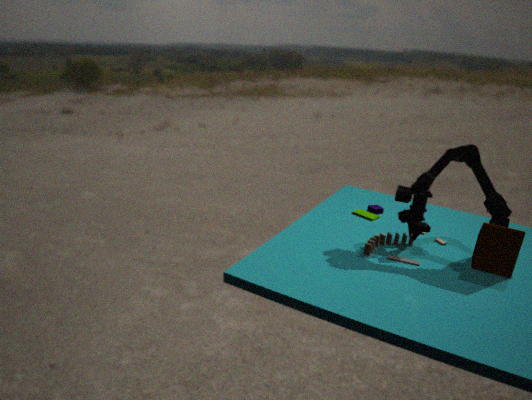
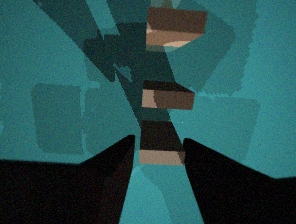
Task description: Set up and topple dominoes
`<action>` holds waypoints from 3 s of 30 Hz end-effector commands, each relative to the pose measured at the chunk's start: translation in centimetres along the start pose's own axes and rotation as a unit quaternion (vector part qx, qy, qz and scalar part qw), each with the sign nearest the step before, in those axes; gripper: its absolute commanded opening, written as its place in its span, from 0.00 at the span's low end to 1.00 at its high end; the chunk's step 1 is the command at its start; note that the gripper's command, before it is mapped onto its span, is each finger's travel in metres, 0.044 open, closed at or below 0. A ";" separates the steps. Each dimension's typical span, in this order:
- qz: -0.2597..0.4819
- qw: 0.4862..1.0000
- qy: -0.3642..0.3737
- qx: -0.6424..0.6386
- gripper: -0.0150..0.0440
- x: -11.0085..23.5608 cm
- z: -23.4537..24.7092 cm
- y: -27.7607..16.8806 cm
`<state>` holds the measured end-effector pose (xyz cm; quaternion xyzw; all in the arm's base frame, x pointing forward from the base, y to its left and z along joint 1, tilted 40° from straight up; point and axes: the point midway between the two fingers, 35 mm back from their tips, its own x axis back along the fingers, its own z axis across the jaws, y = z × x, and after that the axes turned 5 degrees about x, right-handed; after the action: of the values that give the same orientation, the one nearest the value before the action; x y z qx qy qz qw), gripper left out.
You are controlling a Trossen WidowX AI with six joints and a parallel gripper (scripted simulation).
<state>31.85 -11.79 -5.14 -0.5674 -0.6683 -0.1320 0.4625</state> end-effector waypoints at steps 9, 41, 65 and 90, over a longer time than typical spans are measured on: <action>0.002 1.000 -0.001 0.003 1.00 -0.1 0.0 -0.1; 0.003 0.815 -0.004 -0.579 1.00 5.0 -3.7 -15.4; 0.003 0.815 -0.006 -0.579 1.00 -2.1 -3.9 -15.8; 0.004 0.816 -0.006 -0.579 0.44 -3.0 -3.9 -15.8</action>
<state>19.60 -21.54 0.25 -0.7334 -0.4688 -0.4904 0.0427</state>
